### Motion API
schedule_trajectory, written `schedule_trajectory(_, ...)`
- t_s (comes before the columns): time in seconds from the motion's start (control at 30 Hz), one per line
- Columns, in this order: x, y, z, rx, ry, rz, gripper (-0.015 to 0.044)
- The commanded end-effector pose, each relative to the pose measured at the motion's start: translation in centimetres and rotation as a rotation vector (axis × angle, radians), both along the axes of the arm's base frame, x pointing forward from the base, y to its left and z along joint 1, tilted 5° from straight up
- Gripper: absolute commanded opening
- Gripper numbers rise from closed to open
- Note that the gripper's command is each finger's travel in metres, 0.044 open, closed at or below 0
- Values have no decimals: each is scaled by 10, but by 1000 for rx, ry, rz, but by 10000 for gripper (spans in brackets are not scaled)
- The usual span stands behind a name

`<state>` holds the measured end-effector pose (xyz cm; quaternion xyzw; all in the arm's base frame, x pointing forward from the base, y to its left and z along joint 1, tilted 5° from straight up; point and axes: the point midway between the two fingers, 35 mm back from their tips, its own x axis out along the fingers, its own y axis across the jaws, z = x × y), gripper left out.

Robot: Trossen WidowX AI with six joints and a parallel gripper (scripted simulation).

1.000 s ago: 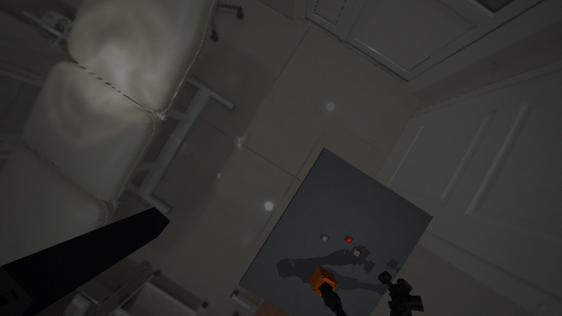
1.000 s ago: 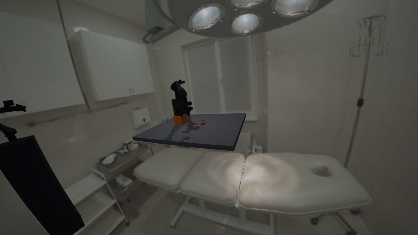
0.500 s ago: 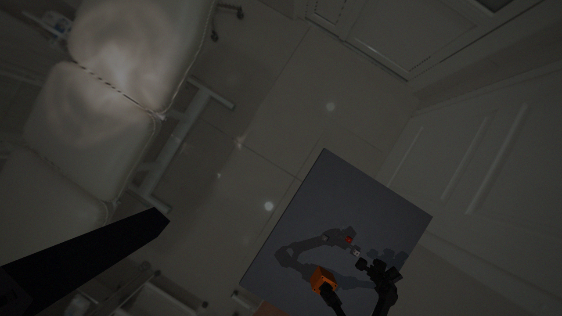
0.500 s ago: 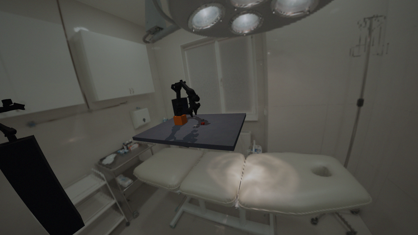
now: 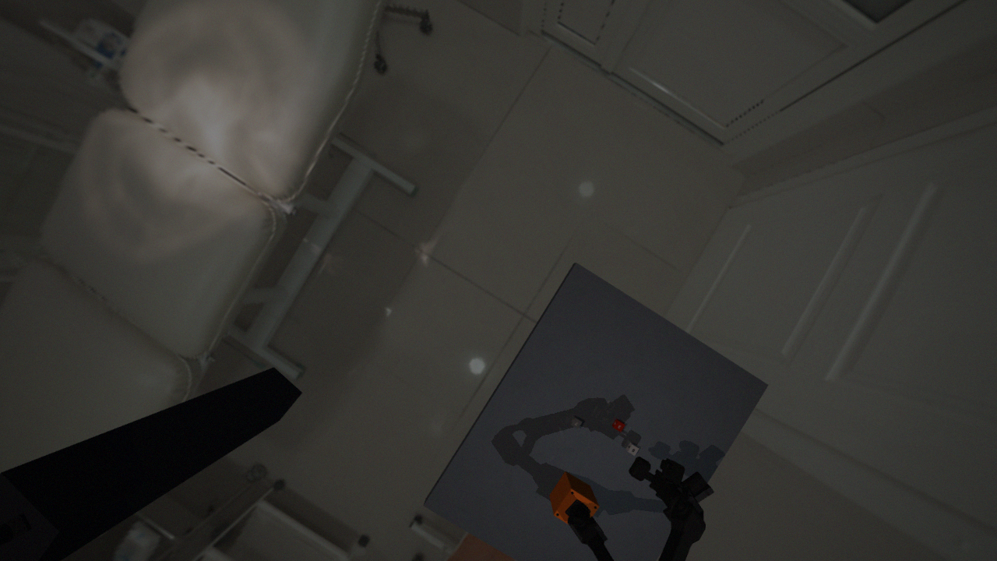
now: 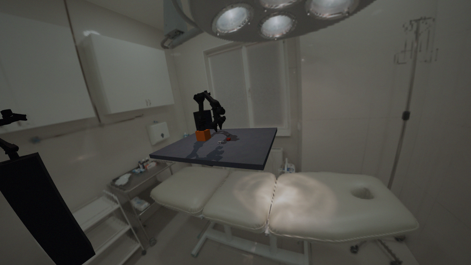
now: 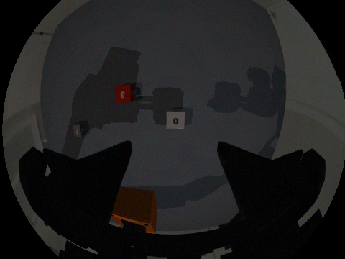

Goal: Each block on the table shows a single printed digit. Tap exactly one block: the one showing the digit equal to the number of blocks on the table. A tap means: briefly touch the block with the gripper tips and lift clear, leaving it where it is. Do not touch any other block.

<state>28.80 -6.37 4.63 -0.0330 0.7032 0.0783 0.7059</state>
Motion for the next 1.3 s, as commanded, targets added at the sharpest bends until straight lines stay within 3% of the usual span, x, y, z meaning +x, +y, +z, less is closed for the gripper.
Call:
schedule_trajectory(0.0,0,3,0,4,2,-3,400)
schedule_trajectory(0.27,23,101,8,12,0,-3,400)
schedule_trajectory(1.0,23,104,8,12,0,-3,400)
schedule_trajectory(1.07,25,105,-6,12,0,-3,348)
schedule_trajectory(1.17,25,109,-60,13,0,-3,269)
schedule_trajectory(1.27,23,110,-73,13,0,-3,190)
